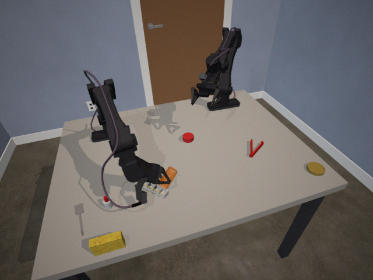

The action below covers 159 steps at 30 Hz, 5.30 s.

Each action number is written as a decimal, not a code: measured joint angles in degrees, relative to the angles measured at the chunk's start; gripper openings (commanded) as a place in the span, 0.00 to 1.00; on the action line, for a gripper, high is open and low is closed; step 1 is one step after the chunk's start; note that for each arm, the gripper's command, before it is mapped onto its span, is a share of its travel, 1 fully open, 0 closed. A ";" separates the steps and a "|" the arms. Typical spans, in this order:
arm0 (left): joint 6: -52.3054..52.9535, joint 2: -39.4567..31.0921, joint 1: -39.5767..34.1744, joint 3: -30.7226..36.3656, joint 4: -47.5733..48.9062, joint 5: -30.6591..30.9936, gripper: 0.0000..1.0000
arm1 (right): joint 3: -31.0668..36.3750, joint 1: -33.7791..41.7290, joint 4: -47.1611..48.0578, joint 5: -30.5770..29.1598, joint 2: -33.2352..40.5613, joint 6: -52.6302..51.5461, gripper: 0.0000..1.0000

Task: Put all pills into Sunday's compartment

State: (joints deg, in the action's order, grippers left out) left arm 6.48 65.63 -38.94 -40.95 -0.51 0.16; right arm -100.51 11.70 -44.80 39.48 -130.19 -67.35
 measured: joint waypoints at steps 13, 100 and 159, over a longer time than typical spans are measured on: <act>0.00 0.00 0.00 0.00 0.00 0.00 1.00 | -1.64 -0.66 -1.22 2.01 -1.88 0.13 0.36; 0.00 0.00 0.00 0.00 0.00 0.00 1.00 | 20.22 15.96 19.91 -39.23 15.69 -0.33 0.36; 0.17 -35.98 6.80 -5.11 -37.13 0.98 1.00 | 6.36 46.34 6.40 -64.54 12.41 -17.70 0.36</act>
State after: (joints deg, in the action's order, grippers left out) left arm 6.66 29.65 -32.14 -46.06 -37.65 1.15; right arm -94.15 58.04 -38.39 -25.06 -117.78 -85.06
